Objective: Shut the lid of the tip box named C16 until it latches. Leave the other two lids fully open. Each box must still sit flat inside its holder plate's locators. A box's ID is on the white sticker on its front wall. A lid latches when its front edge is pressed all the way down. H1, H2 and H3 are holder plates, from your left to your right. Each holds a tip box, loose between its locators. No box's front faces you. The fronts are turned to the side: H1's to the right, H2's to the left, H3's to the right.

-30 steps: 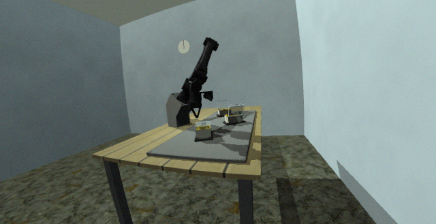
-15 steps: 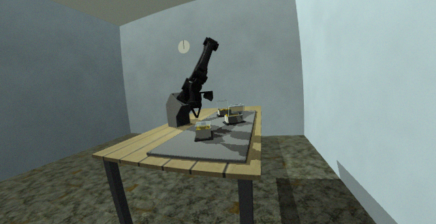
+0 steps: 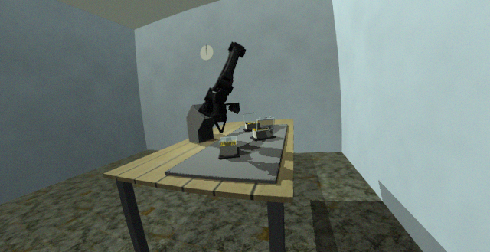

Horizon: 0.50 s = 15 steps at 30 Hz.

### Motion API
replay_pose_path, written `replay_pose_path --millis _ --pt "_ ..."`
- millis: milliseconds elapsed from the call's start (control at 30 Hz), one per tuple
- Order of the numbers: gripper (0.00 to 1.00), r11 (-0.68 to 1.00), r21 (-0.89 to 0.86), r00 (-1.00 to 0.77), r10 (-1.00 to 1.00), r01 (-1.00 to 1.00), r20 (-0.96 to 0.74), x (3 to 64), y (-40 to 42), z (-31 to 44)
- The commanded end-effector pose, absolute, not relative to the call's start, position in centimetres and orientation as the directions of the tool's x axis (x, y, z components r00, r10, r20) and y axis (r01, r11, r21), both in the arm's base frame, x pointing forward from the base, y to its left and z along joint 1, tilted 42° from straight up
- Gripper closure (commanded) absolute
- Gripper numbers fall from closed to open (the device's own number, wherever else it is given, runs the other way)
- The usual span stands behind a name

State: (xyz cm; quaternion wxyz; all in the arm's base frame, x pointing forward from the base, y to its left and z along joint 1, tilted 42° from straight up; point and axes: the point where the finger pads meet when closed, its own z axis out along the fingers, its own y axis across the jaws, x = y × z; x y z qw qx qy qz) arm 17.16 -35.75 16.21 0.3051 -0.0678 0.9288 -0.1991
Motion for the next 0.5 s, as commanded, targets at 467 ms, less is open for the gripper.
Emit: replay_pose_path --millis 467 --pt "1.00 0.919 -0.394 -0.805 -0.239 -0.008 -0.543 19.1 -36.2 13.4"
